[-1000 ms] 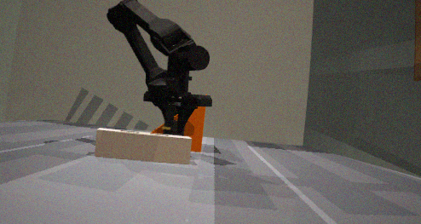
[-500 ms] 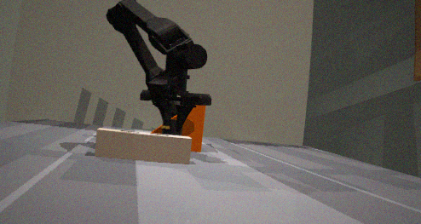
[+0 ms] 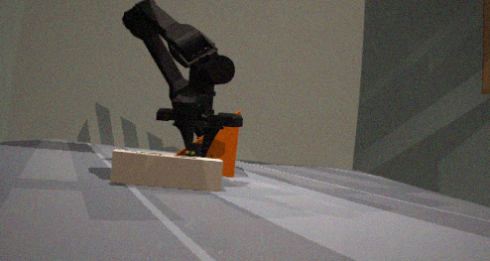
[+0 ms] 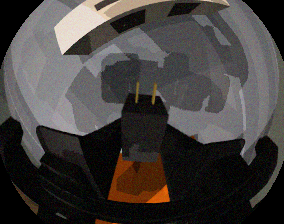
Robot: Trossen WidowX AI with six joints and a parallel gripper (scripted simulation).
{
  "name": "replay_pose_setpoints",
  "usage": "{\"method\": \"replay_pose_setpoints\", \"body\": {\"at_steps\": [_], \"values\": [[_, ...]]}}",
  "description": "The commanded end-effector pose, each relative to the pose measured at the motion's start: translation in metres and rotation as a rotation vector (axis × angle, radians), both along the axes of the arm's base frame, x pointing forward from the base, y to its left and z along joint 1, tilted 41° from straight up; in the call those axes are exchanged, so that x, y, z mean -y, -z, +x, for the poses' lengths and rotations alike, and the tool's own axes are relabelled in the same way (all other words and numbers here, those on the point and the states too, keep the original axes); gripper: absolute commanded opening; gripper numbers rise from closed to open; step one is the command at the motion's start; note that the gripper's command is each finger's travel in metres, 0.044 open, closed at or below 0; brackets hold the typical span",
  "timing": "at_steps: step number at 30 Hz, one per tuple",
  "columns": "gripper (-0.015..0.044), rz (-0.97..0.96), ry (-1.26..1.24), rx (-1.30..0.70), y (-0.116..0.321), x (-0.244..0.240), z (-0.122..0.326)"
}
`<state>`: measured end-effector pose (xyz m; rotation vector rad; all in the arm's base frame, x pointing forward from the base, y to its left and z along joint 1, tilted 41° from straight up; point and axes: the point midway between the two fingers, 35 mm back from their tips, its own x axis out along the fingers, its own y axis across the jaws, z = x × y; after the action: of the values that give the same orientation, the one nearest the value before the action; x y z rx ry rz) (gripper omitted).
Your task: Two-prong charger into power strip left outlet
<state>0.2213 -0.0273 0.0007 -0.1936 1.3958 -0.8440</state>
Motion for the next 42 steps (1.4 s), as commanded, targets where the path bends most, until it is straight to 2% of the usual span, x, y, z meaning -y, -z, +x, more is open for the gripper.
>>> {"method": "replay_pose_setpoints", "body": {"at_steps": [1, 42], "values": [[0.0, -0.003, -0.031, -0.024, 0.0, 0.004, 0.0], [0.0, -0.007, -0.331, -0.284, 0.003, 0.035, 0.005]]}}
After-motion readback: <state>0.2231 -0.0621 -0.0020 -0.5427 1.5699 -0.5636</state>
